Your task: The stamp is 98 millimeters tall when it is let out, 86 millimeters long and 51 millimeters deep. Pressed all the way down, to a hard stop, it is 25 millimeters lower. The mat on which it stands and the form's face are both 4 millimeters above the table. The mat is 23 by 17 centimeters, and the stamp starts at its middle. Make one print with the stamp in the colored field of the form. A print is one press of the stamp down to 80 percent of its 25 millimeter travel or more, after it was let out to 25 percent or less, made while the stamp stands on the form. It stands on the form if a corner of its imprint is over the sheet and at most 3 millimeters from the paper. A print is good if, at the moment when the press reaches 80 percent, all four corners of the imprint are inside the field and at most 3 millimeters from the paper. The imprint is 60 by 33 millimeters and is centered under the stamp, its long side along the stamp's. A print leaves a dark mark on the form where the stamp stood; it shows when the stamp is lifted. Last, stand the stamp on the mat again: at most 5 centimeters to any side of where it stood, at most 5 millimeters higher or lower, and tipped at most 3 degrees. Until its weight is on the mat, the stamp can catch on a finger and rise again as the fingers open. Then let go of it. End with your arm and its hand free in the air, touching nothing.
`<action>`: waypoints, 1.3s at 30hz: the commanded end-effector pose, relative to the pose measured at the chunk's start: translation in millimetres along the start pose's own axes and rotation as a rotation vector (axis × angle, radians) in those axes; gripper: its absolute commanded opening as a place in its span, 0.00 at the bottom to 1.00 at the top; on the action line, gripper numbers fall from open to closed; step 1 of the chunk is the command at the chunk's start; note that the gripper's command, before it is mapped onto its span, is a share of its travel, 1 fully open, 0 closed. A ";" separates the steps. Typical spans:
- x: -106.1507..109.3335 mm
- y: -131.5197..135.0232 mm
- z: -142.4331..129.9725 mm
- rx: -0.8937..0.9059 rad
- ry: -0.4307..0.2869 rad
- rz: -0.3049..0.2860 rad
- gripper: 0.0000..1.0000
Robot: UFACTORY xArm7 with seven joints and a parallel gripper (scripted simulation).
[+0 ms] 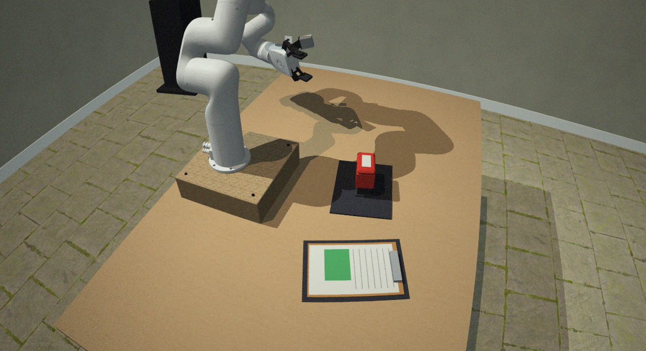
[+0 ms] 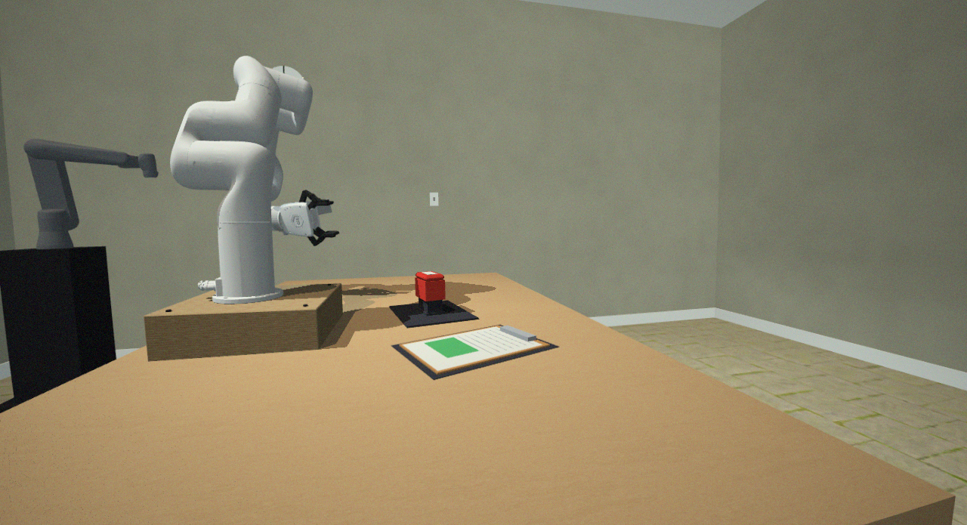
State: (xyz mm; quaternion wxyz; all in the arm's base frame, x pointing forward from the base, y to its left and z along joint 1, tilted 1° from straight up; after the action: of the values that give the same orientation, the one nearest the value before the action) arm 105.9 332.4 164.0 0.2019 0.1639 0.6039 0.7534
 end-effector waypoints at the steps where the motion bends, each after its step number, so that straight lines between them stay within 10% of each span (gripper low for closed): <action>1: -55.6 -4.4 -7.1 -0.193 -0.197 0.057 1.00; 26: -228.6 -4.5 -38.2 -1.033 -1.090 0.276 1.00; 39: -300.9 -5.3 -62.4 -1.344 -1.418 0.354 1.00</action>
State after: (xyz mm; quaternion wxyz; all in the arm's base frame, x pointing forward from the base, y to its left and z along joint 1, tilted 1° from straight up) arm 318.6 147.4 148.6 0.4571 0.4961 -0.1754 0.7171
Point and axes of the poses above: the point where the finger pads meet when closed, its own x axis back along the fingers, its own y axis across the jaws, z = x × y, the point moved 4 cm from there along x, back along the fingers, and after that the axes turned 2 degrees about x, right-handed, at the moved point
